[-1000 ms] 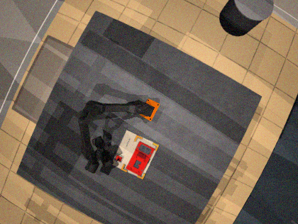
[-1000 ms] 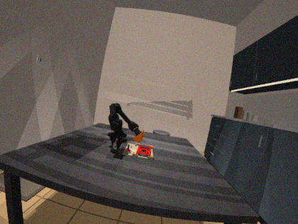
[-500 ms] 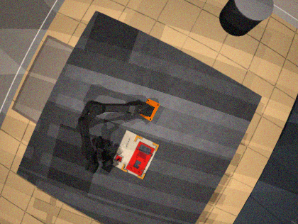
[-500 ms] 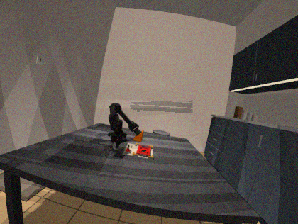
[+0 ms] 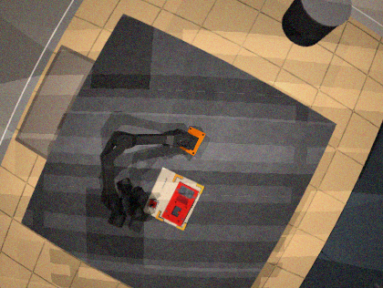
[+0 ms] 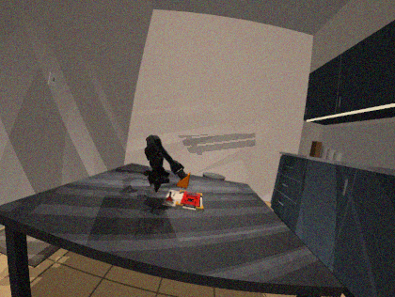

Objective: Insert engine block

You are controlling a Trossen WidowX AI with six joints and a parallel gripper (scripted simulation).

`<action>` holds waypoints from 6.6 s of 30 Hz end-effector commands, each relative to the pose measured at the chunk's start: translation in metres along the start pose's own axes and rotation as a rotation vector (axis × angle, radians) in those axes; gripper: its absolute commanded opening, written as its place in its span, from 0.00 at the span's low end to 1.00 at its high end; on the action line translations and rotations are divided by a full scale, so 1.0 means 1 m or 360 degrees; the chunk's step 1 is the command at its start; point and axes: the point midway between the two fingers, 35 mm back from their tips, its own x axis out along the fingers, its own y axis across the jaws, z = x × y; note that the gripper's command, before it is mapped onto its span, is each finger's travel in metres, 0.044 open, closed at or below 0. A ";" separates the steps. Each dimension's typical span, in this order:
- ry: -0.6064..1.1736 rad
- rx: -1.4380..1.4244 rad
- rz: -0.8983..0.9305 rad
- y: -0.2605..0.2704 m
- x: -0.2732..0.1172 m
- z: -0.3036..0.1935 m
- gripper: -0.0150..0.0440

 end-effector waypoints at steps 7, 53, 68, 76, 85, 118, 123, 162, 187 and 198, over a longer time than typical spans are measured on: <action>0.0002 -0.0020 -0.0011 -0.005 -0.033 -0.002 0.25; 0.0011 0.1062 0.0020 -0.001 -0.086 -0.001 0.25; 0.0015 0.1893 0.0021 -0.001 -0.083 -0.001 0.25; 0.0018 0.2335 0.0022 -0.001 -0.082 -0.001 0.25; 0.0022 0.2834 0.0022 0.000 -0.080 -0.001 0.25; 0.0046 0.4660 0.0019 0.000 -0.074 -0.002 0.25; 0.0048 0.4771 0.0019 0.000 -0.070 -0.002 0.25; 0.0058 0.4955 0.0009 0.003 0.027 -0.002 0.25; 0.0060 0.4955 0.0007 0.004 0.055 -0.002 0.25; 0.0036 0.4954 -0.0027 0.001 0.048 -0.003 0.61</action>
